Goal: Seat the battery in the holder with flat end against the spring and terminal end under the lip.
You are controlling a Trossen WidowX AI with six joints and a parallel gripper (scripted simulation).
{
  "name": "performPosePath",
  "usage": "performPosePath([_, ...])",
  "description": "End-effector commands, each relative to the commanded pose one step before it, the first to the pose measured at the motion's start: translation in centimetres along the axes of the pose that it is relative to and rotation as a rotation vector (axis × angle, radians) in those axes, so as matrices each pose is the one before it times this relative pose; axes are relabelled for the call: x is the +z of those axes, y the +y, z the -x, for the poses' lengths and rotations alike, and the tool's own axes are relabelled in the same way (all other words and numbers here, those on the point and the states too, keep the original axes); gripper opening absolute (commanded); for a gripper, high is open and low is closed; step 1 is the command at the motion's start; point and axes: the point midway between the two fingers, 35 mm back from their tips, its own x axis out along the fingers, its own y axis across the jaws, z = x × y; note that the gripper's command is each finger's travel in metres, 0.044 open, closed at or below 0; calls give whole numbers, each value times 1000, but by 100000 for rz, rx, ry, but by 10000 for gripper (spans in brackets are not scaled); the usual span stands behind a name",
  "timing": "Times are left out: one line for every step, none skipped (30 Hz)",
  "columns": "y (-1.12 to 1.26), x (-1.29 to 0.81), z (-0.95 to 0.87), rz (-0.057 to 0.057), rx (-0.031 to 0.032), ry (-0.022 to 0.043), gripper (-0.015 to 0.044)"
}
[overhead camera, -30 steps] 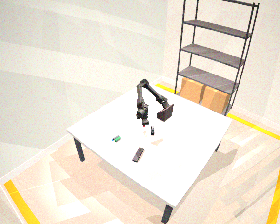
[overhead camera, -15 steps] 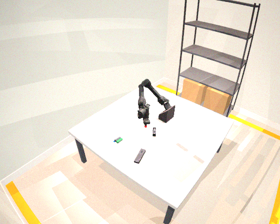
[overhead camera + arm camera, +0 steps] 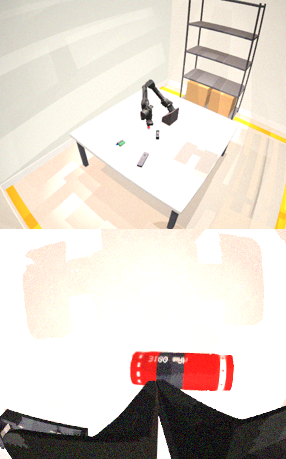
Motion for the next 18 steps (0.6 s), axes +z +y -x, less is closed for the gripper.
performPosePath([-439,-70,-68,252,-278,-178,0])
performPosePath([0,0,0,0,0,0,0])
performPosePath([339,75,197,-314,311,189,0])
performPosePath([51,17,416,24,76,59,0])
performPosePath([68,21,699,41,103,86,0])
performPosePath([57,14,875,50,89,85,0])
performPosePath([25,1,886,49,48,60,0])
performPosePath([-7,-11,894,47,7,33,0])
performPosePath([-40,-22,900,44,-33,3,0])
performPosePath([-73,-32,906,40,-71,-28,0])
performPosePath([-107,-41,908,36,-108,-61,0])
performPosePath([-112,-39,735,26,-114,-74,0])
performPosePath([-78,-26,442,14,-79,-56,0])
performPosePath([-28,-9,147,4,-28,-21,0])
performPosePath([0,0,0,0,0,0,0])
performPosePath([0,0,0,0,0,0,0])
performPosePath([0,0,0,0,0,0,0])
performPosePath([0,0,0,0,0,0,0])
